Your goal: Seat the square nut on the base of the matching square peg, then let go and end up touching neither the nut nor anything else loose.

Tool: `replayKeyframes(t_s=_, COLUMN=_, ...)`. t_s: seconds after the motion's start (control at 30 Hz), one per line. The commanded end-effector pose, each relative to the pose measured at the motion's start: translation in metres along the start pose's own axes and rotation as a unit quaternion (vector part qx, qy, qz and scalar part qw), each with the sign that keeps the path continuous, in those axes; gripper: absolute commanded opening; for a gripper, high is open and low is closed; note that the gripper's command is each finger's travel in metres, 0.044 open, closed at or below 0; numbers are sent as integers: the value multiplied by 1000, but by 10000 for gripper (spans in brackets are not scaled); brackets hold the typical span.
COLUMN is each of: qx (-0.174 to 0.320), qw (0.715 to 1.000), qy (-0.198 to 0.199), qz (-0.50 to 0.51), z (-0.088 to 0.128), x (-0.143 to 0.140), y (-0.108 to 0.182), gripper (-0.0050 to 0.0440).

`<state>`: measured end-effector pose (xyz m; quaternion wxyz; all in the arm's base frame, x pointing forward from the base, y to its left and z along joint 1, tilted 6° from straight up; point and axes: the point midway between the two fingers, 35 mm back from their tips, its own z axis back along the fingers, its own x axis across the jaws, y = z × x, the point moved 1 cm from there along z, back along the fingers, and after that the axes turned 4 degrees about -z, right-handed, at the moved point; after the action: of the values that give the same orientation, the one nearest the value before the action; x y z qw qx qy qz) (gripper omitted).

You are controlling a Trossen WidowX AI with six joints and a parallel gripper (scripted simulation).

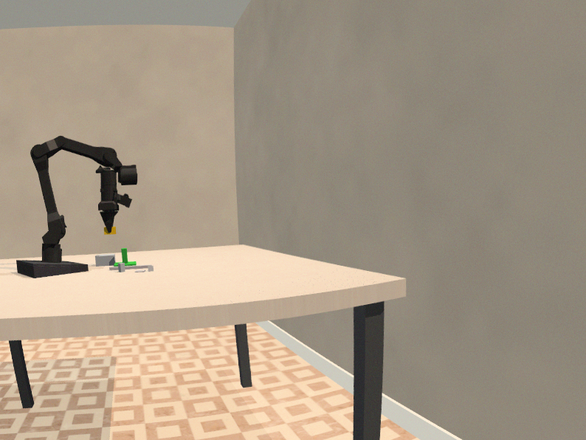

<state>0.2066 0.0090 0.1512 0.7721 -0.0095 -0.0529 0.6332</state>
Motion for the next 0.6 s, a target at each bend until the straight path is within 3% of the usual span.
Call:
replayKeyframes(t_s=0.0, qx=-3, qw=1000, qy=0, qz=0, z=0, x=3, y=-7, gripper=0)
replayKeyframes(t_s=0.57, qx=-3, qw=1000, qy=0, qz=2, z=-19, x=21, y=-44, gripper=0)
